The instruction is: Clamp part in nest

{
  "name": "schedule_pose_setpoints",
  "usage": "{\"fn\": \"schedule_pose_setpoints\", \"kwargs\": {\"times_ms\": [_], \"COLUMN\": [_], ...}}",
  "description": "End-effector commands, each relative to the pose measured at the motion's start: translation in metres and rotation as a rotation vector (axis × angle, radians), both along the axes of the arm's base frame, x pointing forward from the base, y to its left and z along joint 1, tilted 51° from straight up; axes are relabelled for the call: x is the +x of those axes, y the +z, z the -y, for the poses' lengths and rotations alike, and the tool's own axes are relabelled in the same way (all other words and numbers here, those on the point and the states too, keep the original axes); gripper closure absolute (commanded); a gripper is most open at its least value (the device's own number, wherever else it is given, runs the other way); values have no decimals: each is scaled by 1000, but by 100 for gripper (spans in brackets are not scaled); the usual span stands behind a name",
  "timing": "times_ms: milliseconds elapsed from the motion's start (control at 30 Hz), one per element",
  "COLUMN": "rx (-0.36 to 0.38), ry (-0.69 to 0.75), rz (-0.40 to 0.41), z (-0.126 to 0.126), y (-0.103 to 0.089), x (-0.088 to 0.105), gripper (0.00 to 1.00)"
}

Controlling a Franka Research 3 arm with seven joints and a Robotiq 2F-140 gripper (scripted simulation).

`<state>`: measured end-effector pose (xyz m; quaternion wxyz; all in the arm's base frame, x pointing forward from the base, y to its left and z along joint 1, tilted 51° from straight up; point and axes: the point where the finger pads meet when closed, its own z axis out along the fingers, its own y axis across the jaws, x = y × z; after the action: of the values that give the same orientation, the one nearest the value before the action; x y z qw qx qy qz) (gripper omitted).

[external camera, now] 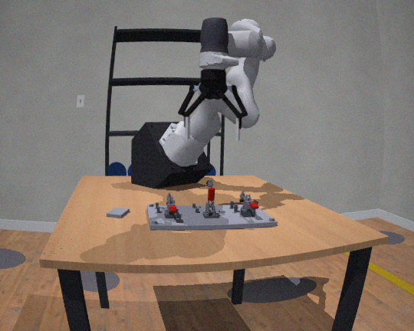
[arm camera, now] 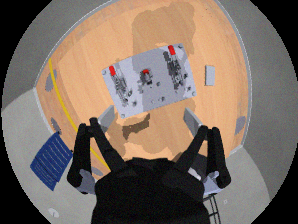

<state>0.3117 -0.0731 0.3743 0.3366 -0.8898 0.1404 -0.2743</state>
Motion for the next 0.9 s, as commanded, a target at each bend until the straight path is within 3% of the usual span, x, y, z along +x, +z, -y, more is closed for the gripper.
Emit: {"fn": "schedule_pose_setpoints", "kwargs": {"times_ms": [0,367,867], "rx": [-96,-216,-221], "ry": [85,221,228], "rz": [85,188,193], "z": [4,-2,-3], "y": [-6,-28,-29], "x": [2,2,2], "gripper": [0,0,0]}}
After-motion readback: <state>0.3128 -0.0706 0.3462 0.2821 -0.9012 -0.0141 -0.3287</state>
